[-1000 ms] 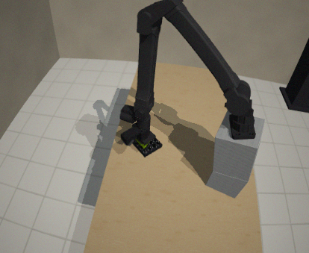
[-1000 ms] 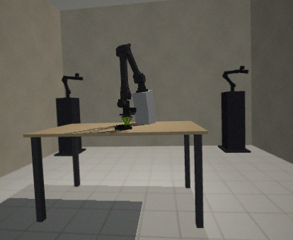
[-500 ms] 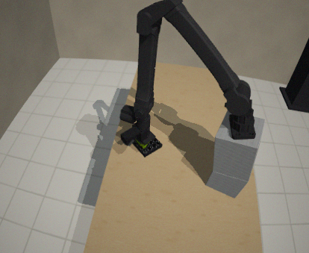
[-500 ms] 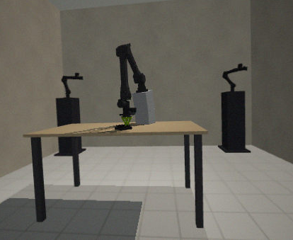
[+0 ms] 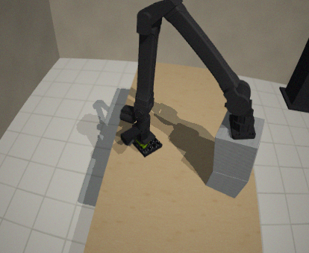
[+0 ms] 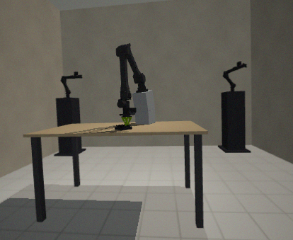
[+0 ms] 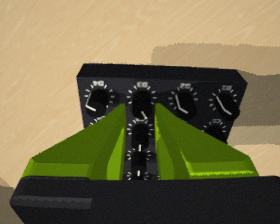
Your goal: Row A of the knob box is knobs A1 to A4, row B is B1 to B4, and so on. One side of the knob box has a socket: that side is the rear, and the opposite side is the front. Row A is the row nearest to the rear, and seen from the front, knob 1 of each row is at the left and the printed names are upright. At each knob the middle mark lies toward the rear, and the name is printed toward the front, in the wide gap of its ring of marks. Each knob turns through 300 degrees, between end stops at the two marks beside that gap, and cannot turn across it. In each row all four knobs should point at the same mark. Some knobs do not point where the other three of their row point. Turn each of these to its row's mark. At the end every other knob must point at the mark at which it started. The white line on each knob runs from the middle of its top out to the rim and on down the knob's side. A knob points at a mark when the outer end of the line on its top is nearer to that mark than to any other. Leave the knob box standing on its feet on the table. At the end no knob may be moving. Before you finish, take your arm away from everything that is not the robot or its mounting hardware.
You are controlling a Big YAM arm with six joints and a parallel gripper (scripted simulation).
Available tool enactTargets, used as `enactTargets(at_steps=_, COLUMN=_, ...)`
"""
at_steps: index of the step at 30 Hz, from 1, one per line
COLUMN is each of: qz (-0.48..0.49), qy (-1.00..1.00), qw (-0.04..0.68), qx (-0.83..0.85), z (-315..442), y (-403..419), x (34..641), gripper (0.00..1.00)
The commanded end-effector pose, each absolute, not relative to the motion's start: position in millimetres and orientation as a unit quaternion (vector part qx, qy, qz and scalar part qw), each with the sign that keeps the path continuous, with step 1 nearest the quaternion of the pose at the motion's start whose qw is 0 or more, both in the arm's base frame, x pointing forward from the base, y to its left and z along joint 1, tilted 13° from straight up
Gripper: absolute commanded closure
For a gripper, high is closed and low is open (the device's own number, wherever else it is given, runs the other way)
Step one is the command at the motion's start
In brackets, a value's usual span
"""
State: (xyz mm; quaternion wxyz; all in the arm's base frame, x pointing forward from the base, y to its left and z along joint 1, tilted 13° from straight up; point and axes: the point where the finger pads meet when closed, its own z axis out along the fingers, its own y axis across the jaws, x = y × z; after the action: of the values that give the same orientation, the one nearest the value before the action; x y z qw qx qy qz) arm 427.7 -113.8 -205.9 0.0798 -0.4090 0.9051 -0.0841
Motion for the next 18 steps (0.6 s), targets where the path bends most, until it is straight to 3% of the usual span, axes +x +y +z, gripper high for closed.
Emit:
enactTargets(at_steps=1, qz=-0.082, qy=0.905, qw=0.081, qx=-0.41, z=-211.2, y=-113.5, x=428.1, gripper=0.81)
enactTargets(at_steps=11, qz=-0.082, qy=0.905, qw=0.081, qx=-0.41, z=-211.2, y=-113.5, x=428.1, gripper=0.81)
enactTargets(at_steps=12, qz=-0.082, qy=0.905, qw=0.081, qx=-0.41, z=-211.2, y=-113.5, x=428.1, gripper=0.92)
enactTargets(at_steps=18, qz=-0.082, qy=0.905, qw=0.08, qx=-0.41, z=-211.3, y=-113.4, x=427.7, gripper=0.92)
